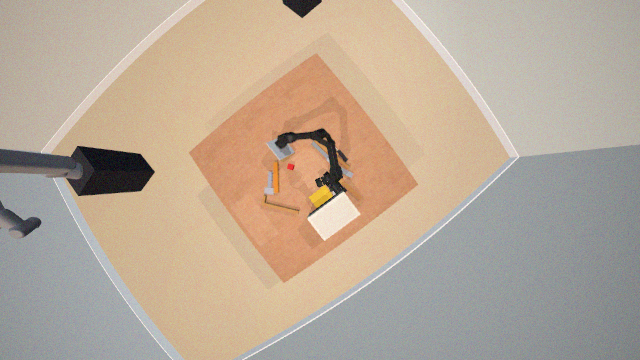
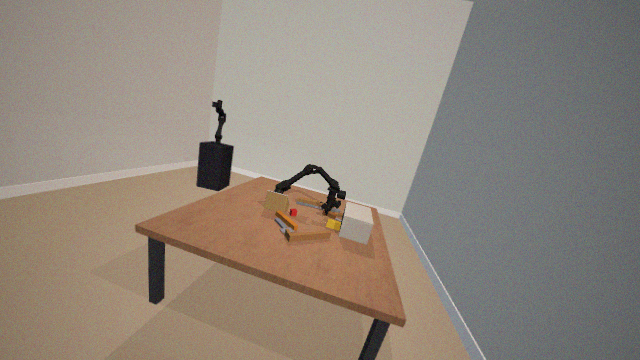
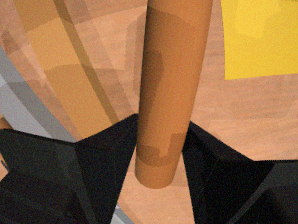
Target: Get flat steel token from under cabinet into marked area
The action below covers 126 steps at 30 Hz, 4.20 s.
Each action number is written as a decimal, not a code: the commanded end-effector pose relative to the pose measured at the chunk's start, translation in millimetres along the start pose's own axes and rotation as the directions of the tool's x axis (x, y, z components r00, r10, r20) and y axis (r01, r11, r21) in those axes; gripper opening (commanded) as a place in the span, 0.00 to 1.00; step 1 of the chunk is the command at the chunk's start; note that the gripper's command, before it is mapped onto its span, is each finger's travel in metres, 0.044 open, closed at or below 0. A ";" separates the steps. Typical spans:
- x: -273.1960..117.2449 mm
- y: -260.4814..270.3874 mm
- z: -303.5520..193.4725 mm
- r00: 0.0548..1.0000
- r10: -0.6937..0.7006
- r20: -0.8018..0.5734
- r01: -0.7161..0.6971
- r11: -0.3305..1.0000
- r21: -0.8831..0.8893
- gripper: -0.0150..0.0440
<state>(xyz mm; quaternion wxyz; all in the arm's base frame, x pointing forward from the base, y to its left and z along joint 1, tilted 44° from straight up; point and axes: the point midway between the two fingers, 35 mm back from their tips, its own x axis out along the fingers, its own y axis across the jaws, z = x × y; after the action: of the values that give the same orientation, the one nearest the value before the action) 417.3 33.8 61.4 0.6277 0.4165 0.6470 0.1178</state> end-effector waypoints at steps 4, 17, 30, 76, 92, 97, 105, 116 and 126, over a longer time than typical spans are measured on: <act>0.8 -5.7 3.9 1.000 0.001 0.003 -0.001 1.000 -0.007 0.25; 1.2 -21.4 4.3 1.000 0.000 0.003 0.000 1.000 -0.007 0.25; 1.3 -31.5 4.5 1.000 -0.001 0.003 0.001 1.000 -0.006 0.25; 1.2 -29.3 -37.2 1.000 -0.001 0.001 0.001 1.000 -0.005 0.25; 1.4 -28.8 -54.2 1.000 0.000 0.001 0.000 1.000 -0.004 0.25; 1.4 -28.6 -59.8 1.000 0.000 0.000 0.000 1.000 -0.004 0.25; 1.5 -28.3 -68.6 1.000 0.000 0.000 0.000 1.000 -0.004 0.25; 1.6 -27.8 -81.5 1.000 0.000 0.000 0.000 1.000 -0.003 0.25; 1.7 -27.3 -93.4 1.000 0.000 -0.001 0.000 1.000 -0.003 0.25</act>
<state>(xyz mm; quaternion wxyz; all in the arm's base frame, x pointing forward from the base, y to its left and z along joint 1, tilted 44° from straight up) 326.5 50.6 59.0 0.6300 0.4143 0.6458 0.1204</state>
